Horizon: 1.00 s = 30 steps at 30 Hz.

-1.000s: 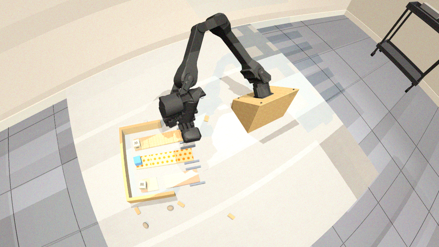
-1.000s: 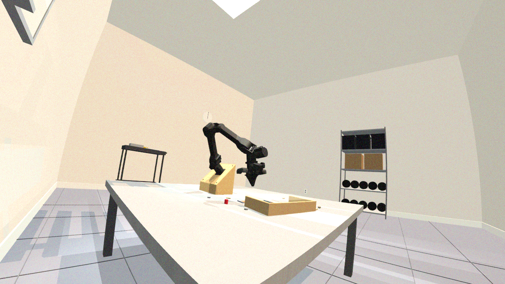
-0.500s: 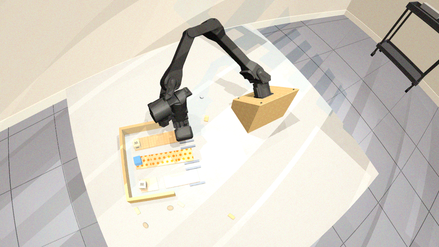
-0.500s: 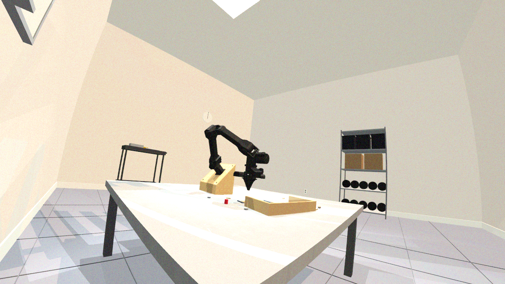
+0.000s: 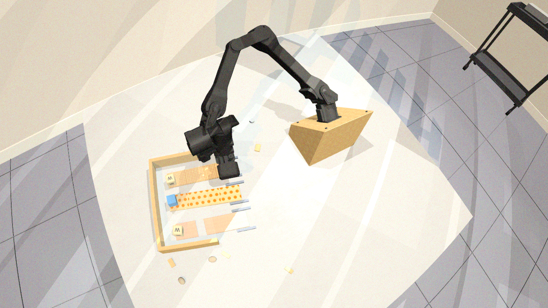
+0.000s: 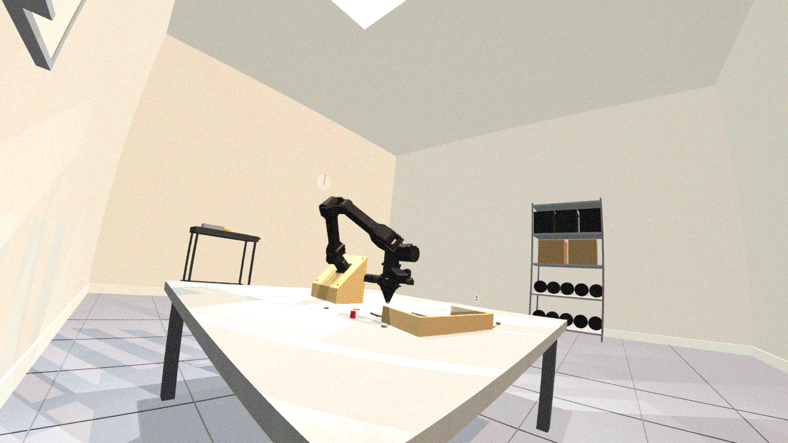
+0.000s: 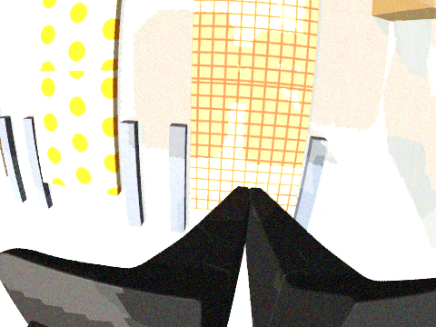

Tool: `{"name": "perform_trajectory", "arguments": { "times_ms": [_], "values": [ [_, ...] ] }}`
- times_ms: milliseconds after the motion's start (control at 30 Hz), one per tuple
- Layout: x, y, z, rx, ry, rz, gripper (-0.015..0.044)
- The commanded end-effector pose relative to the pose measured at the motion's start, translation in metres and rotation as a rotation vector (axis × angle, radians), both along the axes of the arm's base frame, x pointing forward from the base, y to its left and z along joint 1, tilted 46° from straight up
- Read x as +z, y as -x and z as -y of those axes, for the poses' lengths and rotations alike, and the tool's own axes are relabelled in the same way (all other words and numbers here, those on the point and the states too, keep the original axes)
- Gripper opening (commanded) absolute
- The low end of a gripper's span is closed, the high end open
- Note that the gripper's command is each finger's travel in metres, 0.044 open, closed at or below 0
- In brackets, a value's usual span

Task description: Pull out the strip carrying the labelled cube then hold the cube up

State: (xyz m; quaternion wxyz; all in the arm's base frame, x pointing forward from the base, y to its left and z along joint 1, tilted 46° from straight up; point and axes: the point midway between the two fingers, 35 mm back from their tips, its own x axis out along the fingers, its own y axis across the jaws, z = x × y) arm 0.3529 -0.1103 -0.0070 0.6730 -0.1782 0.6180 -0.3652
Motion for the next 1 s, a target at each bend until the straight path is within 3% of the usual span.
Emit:
{"name": "perform_trajectory", "arguments": {
  "times_ms": [0, 967],
  "values": [
    [-0.006, 0.002, 0.004, 0.003, -0.001, -0.008, 0.0],
    [-0.029, 0.007, 0.028, 0.003, 0.003, -0.009, 0.0]
  ]
}}
